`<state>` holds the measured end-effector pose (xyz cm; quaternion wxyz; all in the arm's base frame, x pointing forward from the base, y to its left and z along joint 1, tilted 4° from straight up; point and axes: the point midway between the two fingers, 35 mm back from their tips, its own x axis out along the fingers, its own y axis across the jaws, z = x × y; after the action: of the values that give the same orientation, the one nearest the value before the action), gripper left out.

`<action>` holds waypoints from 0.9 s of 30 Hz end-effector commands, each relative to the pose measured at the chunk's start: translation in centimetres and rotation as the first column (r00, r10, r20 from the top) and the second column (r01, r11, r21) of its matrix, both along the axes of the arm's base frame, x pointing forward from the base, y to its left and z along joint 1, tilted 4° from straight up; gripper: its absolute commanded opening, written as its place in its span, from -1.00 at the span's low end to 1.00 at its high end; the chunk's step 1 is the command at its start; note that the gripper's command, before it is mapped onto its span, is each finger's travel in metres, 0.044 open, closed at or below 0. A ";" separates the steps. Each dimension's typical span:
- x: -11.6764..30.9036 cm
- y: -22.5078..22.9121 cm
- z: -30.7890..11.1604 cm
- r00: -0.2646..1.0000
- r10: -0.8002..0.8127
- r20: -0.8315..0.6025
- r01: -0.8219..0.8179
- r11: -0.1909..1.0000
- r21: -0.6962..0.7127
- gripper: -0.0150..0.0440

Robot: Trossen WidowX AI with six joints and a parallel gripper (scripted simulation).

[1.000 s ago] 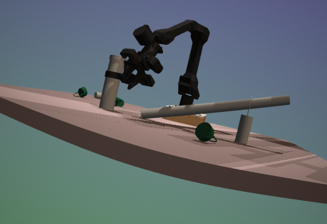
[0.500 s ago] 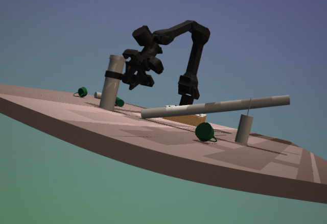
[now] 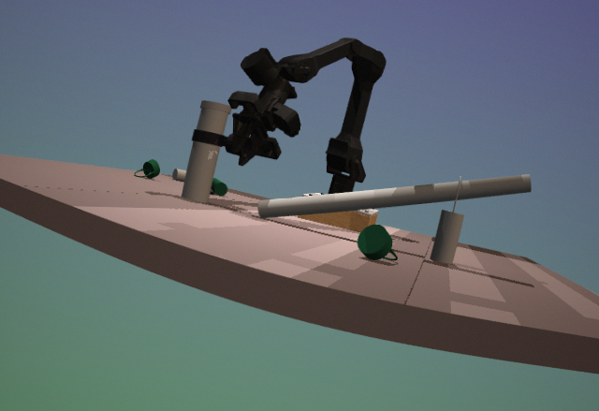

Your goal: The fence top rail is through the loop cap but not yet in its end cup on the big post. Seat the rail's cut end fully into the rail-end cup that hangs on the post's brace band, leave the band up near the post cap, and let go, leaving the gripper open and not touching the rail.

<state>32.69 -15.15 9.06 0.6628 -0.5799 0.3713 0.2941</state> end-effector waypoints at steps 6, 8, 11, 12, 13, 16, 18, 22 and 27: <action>-0.7 0.0 -0.1 0.998 0.060 0.000 -0.060 0.998 -0.006 -0.49; -0.8 0.0 -0.1 0.998 0.069 0.000 -0.069 0.998 -0.006 -0.49; -1.1 0.0 -0.1 0.995 0.101 0.000 -0.101 0.995 -0.009 -0.49; -1.2 0.0 -0.1 0.994 0.112 0.001 -0.112 0.994 -0.010 -0.49; -1.3 0.0 -0.1 0.993 0.119 0.001 -0.119 0.993 -0.010 -0.49; -1.3 0.0 -0.1 0.992 0.123 0.001 -0.123 0.992 -0.010 -0.49; -1.4 0.0 -0.1 0.991 0.132 0.001 -0.132 0.991 -0.011 -0.49; -1.5 0.0 -0.1 0.990 0.144 0.001 -0.144 0.990 -0.012 -0.49; -1.4 0.0 -0.1 0.992 0.130 0.001 -0.130 0.991 -0.011 -0.49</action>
<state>31.37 -15.03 8.94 0.6379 -0.6089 0.3302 0.3366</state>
